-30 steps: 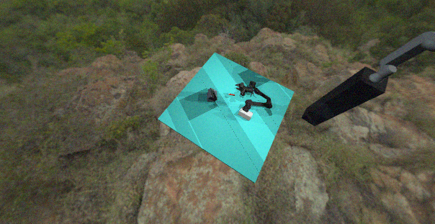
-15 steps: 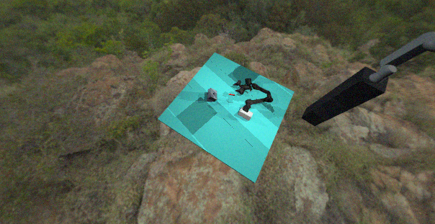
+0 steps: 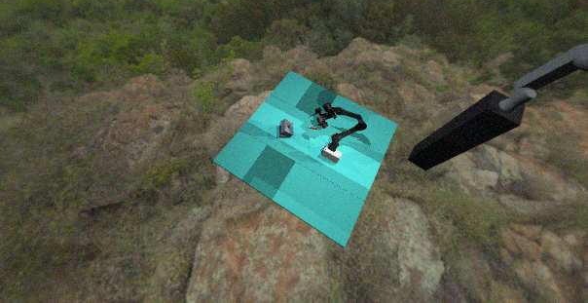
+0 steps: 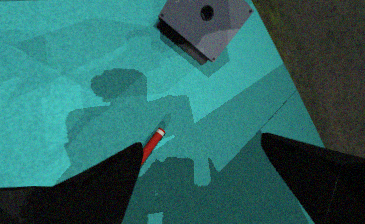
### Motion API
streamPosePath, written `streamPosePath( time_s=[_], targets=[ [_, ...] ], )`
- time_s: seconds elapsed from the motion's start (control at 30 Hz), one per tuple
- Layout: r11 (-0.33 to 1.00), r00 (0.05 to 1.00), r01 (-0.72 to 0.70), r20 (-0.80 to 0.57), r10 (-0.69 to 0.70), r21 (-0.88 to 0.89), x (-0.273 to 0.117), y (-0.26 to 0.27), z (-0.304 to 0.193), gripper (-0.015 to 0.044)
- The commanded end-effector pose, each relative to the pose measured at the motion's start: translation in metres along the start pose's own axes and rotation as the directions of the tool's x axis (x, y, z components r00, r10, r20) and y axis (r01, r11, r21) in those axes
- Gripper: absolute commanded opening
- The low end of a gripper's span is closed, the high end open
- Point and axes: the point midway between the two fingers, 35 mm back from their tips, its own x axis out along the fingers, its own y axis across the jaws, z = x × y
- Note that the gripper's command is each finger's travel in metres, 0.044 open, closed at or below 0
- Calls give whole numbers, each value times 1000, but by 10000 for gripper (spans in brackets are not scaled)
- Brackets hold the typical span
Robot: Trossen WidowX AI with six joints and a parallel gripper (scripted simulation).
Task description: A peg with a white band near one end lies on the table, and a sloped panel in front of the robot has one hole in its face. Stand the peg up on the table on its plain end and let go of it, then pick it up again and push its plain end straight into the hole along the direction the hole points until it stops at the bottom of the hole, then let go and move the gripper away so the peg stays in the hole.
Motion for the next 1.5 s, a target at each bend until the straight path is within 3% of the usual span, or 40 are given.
streamPosePath(
  time_s=[0.0, 0.43, 0.87, 1.03, 1.47],
  targets=[
    [995, 997, -62, -41, 65, 83, 8, 0, -1, 440],
    [883, 936, -184, -197, 291, 431, 36, 1, -4, 440],
    [710, 808, -94, -363, 464, 698, 67, 3, -6, 440],
    [657, 755, -24, -417, 506, 753, 78, 4, -7, 440],
    [654, 754, -22, -417, 507, 756, 90, 10, -12, 440]
  ],
)
